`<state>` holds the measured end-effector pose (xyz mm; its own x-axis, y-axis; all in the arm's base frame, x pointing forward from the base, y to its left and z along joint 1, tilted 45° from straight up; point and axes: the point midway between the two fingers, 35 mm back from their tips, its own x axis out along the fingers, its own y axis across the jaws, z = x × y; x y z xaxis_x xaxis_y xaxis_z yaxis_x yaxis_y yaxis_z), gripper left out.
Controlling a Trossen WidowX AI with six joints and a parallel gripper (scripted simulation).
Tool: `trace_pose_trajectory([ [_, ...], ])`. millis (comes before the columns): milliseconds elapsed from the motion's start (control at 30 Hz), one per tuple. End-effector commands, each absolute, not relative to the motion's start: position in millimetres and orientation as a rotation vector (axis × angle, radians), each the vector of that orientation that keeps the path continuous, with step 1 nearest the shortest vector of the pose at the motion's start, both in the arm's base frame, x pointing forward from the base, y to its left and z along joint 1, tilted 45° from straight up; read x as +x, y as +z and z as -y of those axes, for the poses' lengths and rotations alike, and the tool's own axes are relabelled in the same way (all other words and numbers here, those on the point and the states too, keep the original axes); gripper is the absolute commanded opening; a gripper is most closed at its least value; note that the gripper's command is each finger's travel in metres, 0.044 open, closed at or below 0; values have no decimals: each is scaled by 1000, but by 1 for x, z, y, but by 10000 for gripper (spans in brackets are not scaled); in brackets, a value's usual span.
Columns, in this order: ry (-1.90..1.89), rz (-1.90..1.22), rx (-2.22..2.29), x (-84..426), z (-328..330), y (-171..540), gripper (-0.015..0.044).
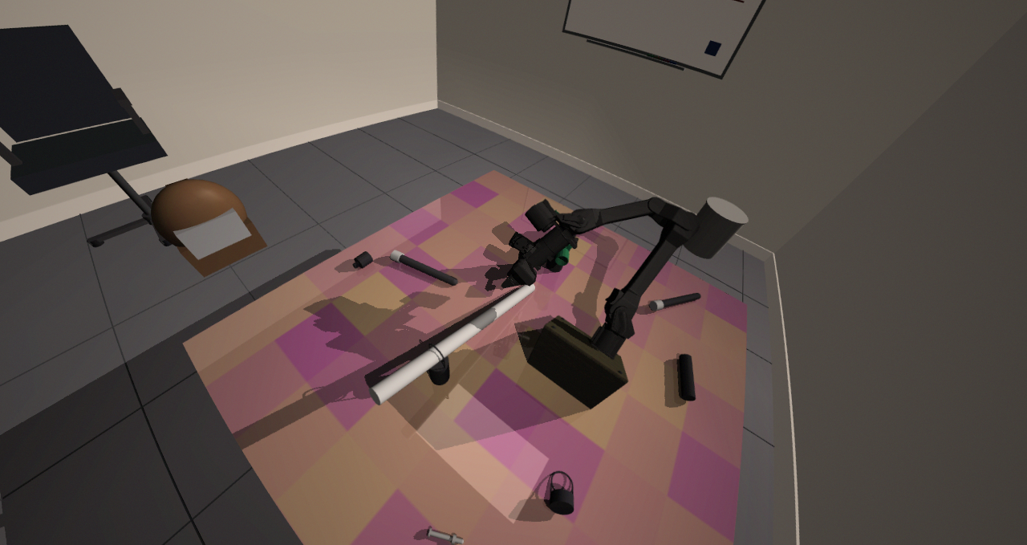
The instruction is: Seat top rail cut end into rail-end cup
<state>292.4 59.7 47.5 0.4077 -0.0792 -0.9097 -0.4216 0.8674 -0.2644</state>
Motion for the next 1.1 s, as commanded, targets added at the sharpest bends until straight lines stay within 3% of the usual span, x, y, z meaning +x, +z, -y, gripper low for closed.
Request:
trace_pose_trajectory([
  [0,220,-1148,-502,292,-61,48,426],
  [233,-111,-1198,-588,267,-91,73,440],
  [467,-352,-926,-708,249,-131,128,440],
  [767,-323,-946,-765,250,-127,134,440],
  [1067,29,-1137,-1218,251,-78,169,440],
])
